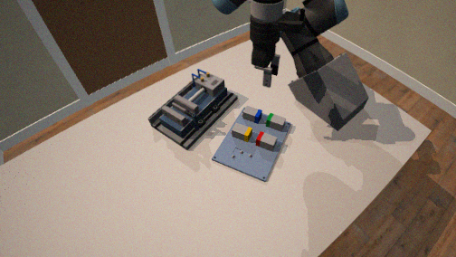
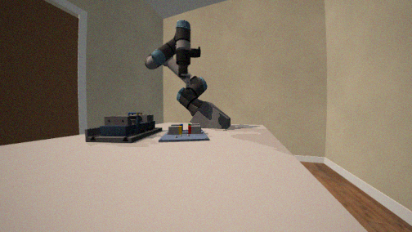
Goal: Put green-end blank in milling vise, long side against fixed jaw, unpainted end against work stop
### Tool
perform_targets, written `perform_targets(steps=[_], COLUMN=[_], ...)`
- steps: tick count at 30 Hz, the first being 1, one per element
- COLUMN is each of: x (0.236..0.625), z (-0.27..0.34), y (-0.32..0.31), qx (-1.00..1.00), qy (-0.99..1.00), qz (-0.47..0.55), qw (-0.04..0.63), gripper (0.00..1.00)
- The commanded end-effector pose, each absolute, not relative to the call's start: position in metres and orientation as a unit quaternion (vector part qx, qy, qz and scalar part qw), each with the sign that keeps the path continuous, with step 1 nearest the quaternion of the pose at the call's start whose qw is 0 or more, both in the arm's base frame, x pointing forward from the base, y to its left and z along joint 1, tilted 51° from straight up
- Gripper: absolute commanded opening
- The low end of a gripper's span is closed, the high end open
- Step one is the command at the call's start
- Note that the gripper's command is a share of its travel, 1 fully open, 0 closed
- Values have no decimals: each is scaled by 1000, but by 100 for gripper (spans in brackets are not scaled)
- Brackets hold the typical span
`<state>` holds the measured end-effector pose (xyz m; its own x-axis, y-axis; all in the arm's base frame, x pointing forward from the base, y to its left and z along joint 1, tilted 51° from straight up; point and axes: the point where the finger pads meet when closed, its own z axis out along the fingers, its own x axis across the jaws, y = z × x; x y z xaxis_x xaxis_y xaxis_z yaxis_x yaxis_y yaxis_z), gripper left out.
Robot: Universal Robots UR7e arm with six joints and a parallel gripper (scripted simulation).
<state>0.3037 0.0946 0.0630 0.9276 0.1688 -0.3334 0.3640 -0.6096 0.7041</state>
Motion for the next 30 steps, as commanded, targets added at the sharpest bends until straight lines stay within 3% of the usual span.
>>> perform_targets(steps=[1,11,16,30], x=[295,295,272,263], z=[45,45,5,-10], y=[78,78,41,27], qx=[890,890,890,890], qy=[151,151,151,151], qz=[-115,-115,-115,-116], qw=[414,414,414,415], gripper=[100,100,100,100])
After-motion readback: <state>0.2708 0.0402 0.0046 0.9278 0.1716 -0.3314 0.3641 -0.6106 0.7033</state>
